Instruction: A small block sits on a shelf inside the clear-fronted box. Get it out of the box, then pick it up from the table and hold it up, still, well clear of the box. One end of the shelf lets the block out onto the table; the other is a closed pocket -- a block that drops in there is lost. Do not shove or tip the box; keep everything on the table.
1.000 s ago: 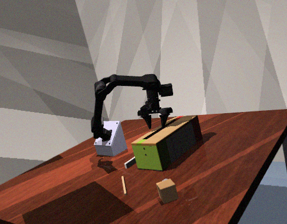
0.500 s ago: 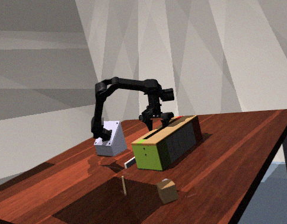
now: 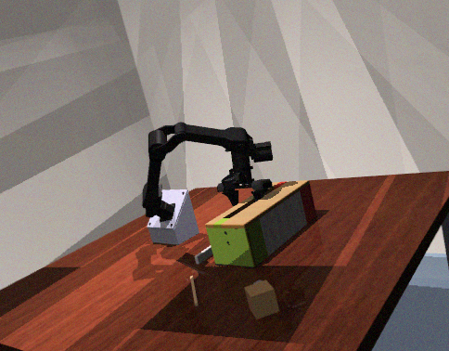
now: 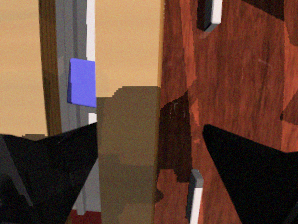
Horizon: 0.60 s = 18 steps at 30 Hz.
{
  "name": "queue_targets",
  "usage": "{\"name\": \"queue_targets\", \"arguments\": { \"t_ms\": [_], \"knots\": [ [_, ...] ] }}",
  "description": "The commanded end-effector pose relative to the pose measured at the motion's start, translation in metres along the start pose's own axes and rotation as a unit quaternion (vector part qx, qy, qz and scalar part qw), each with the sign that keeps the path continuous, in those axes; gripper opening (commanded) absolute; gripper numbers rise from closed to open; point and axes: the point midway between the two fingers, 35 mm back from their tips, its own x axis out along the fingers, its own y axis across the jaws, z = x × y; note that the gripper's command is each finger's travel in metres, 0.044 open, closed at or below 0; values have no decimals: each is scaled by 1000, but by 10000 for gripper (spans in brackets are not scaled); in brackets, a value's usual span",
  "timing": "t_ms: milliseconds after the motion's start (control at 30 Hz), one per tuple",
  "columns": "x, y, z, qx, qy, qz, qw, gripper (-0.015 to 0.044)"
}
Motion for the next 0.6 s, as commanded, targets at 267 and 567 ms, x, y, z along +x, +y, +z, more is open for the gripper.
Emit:
{"name": "queue_targets", "arguments": {
  "t_ms": [267,567],
  "knots": [
    [7,0,25,-1,-3,-1,1000,400],
    [11,0,44,-1,-3,-1,1000,400]
  ]
}}
